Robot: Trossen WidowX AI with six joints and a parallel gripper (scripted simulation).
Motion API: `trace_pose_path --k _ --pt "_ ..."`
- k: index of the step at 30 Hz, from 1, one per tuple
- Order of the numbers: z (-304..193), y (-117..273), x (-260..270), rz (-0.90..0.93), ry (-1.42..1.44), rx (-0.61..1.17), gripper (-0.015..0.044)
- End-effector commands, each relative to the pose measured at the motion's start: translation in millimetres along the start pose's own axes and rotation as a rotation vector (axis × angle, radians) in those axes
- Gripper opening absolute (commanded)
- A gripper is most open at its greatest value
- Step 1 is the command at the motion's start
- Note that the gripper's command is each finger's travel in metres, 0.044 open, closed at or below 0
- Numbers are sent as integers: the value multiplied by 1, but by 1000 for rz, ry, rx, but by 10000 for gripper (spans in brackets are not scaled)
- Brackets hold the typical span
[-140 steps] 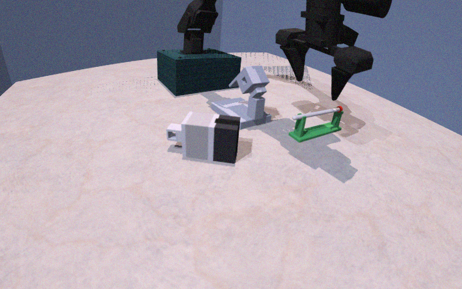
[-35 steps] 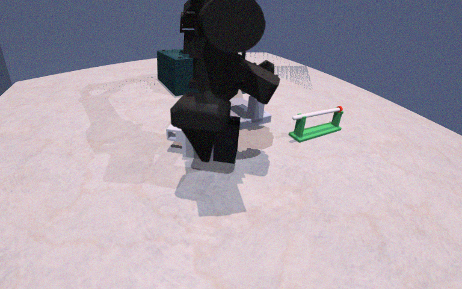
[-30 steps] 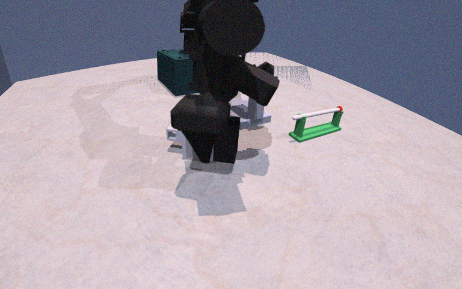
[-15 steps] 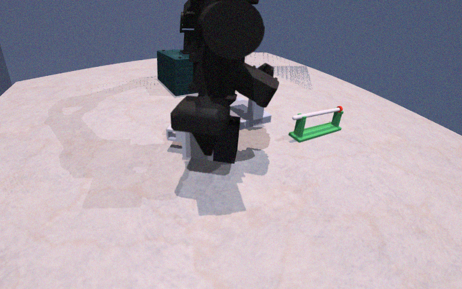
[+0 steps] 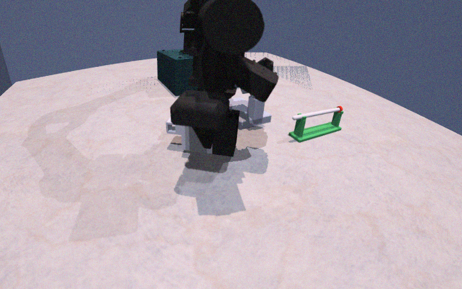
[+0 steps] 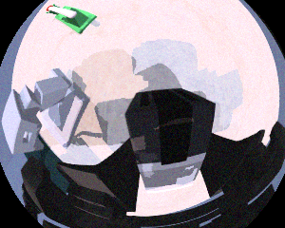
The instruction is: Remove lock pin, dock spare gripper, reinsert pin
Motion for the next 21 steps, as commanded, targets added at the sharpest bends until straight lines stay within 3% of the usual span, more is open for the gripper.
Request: trace_pose_path --k 1,10,21 --pt "1 31 -3 -29 -3 -5 0" --pt "1 32 -2 -24 15 -8 0" --pt "-3 33 0 -26 278 -4 0"
Point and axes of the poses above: the point midway between the two fingers, 35 mm back from their tips, its own y axis back along the fingers, its own x axis across the jaws, z = x × y, the point moved 7 cm from there along y, back along the fingers
